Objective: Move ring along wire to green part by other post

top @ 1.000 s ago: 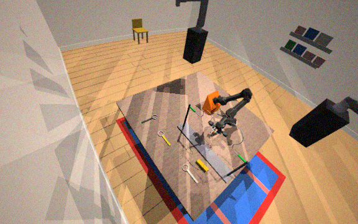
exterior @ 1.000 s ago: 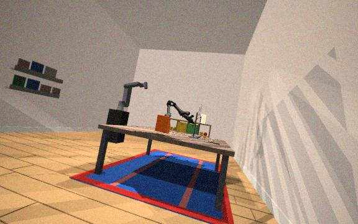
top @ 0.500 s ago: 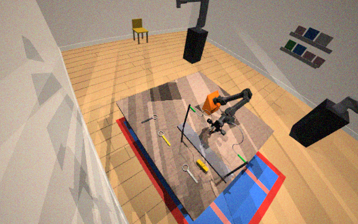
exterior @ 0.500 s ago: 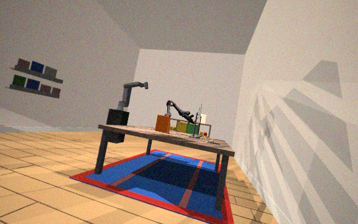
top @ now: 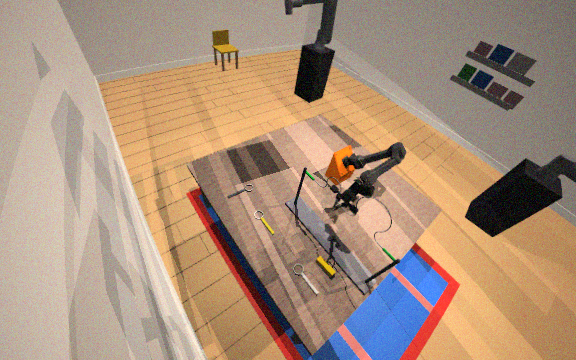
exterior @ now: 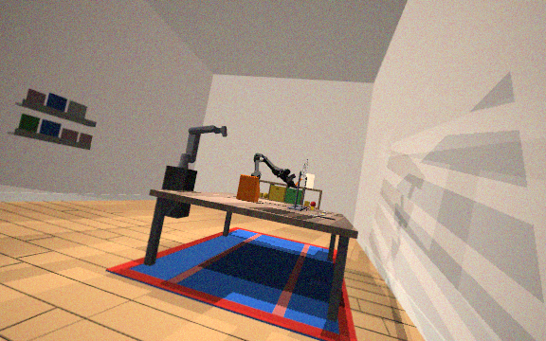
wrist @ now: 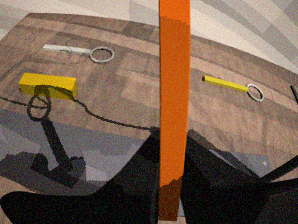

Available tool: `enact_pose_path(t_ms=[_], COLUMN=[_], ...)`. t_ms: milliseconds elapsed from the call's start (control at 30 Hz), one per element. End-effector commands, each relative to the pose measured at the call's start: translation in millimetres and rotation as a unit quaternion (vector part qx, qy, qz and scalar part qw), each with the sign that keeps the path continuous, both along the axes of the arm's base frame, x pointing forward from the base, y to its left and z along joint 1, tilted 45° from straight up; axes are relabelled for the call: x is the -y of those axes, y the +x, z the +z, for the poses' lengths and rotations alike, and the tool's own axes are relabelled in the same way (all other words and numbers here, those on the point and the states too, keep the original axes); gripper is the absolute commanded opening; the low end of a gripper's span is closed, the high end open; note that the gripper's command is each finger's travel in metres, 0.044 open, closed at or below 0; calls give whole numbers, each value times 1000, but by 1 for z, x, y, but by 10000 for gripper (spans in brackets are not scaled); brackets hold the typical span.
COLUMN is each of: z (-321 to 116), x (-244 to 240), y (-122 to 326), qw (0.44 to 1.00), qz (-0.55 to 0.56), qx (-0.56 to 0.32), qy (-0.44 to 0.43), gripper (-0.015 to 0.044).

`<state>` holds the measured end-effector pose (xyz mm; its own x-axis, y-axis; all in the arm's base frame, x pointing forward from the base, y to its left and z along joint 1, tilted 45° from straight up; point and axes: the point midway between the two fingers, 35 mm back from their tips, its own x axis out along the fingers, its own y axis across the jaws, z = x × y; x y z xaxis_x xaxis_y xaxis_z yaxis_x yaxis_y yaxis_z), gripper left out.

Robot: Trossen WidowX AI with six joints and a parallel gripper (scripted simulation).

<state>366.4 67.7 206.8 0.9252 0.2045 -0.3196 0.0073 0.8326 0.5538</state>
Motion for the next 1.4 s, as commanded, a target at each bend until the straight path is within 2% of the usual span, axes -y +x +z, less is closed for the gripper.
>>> enact_pose_path(t_ms=[0,667,1367], z=[-4,-19,2], x=[10,79,150], y=[-3,-13,-25], qw=[999,962,861], qz=[-1,-10,-19], qx=[-3,-41,-79], qy=[-36,-270,-503], gripper=[-150,-150,-150])
